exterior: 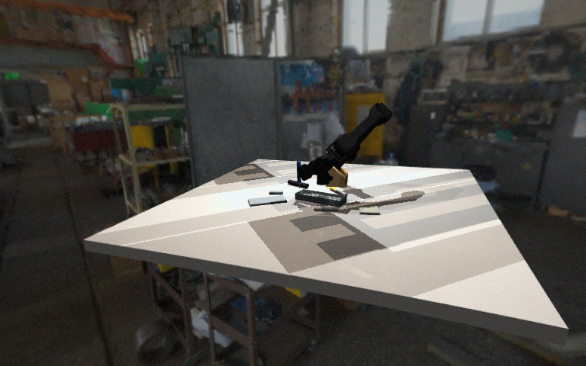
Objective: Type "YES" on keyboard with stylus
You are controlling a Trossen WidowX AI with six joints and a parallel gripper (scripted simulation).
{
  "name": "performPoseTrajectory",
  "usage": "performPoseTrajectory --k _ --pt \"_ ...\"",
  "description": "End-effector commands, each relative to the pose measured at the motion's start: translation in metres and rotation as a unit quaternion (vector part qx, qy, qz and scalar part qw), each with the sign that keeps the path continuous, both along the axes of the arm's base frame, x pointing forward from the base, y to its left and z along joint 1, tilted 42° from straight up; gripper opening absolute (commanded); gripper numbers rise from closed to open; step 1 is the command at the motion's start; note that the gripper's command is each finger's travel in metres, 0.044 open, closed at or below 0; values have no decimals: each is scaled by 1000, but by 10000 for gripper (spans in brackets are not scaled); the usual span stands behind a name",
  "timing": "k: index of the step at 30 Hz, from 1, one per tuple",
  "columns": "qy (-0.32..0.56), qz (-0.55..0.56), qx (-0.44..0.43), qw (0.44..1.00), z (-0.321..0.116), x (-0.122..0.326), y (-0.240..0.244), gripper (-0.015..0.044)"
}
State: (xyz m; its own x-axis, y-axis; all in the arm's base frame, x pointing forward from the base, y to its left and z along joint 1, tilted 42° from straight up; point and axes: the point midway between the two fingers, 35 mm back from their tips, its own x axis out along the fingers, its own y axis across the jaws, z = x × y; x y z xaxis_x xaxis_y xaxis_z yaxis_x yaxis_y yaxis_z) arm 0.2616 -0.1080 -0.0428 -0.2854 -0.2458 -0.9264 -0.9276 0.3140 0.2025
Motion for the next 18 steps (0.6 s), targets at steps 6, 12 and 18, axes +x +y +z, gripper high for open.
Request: performPoseTrajectory --k 6,12,18 --pt "-3 1 -1 1000 25 15 22 0" --pt "-4 2 -2 1000 44 24 39 0" --pt "-4 2 -2 1000 43 24 39 0"
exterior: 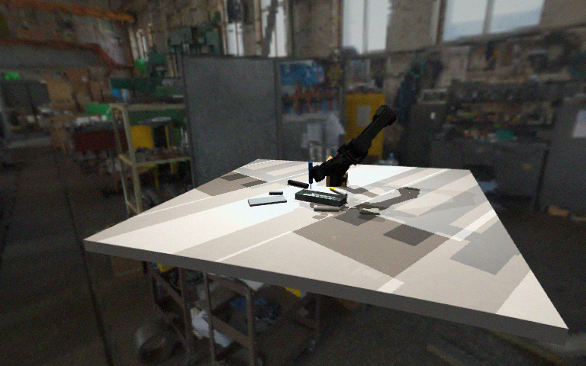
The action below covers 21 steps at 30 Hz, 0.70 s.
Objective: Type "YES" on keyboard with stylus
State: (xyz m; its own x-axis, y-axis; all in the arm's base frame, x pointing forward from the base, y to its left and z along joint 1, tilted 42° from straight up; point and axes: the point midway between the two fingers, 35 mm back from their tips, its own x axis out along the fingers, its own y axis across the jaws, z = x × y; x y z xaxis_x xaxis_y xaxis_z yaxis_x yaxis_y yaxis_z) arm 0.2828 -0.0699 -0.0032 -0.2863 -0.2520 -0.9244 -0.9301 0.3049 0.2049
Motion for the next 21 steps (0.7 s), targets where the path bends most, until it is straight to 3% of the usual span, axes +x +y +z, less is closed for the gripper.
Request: performPoseTrajectory --k 1,14,17,21 --pt "-6 -4 0 1000 2 3 3 0" --pt "-6 -4 0 1000 -10 3 14 0" --pt "-6 -4 0 1000 -13 3 15 79" --pt "-6 -4 0 1000 -13 3 15 81"
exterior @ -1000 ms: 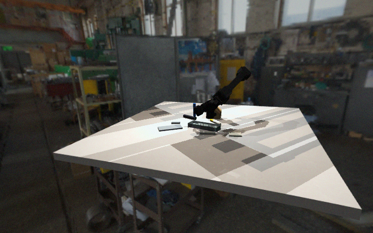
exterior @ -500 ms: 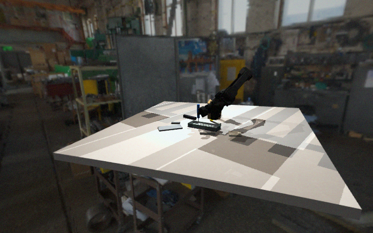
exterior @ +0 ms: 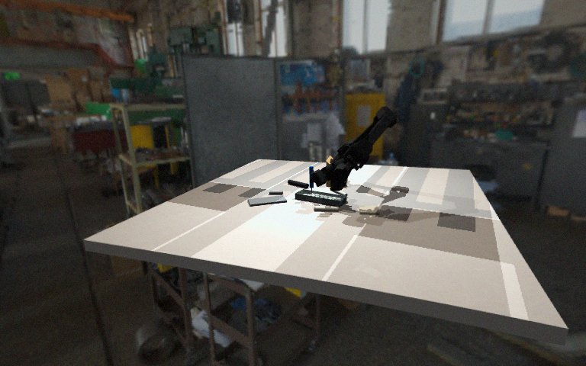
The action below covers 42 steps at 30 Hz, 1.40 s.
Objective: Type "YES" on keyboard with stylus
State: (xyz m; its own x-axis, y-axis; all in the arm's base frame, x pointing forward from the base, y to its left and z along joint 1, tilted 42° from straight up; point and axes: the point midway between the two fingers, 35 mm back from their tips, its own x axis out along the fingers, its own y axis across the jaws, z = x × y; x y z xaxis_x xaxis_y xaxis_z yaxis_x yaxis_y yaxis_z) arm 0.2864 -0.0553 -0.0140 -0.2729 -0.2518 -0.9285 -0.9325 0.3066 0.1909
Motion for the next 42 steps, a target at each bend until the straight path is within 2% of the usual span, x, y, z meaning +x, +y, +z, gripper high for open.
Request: performPoseTrajectory --k 1,42 --pt "1 -3 0 1000 -3 -1 1 81" --pt "1 -3 1 1000 -14 0 11 81"
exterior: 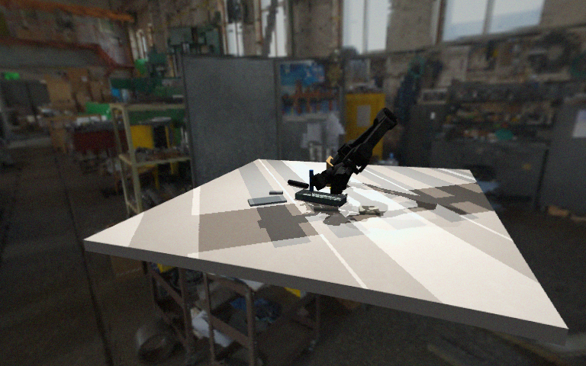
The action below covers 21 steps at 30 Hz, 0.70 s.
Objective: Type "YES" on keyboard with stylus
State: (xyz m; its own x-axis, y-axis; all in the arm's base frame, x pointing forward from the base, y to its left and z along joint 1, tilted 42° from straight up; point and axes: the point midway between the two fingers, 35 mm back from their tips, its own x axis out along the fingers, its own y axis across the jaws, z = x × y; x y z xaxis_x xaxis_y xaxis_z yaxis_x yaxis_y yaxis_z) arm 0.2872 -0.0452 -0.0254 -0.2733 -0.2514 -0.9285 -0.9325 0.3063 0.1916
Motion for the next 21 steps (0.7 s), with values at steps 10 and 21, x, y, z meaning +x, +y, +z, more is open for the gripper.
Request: performPoseTrajectory --k 10,21 --pt "1 -3 1 1000 -6 0 4 81" --pt "1 -3 0 1000 2 -1 -3 81"
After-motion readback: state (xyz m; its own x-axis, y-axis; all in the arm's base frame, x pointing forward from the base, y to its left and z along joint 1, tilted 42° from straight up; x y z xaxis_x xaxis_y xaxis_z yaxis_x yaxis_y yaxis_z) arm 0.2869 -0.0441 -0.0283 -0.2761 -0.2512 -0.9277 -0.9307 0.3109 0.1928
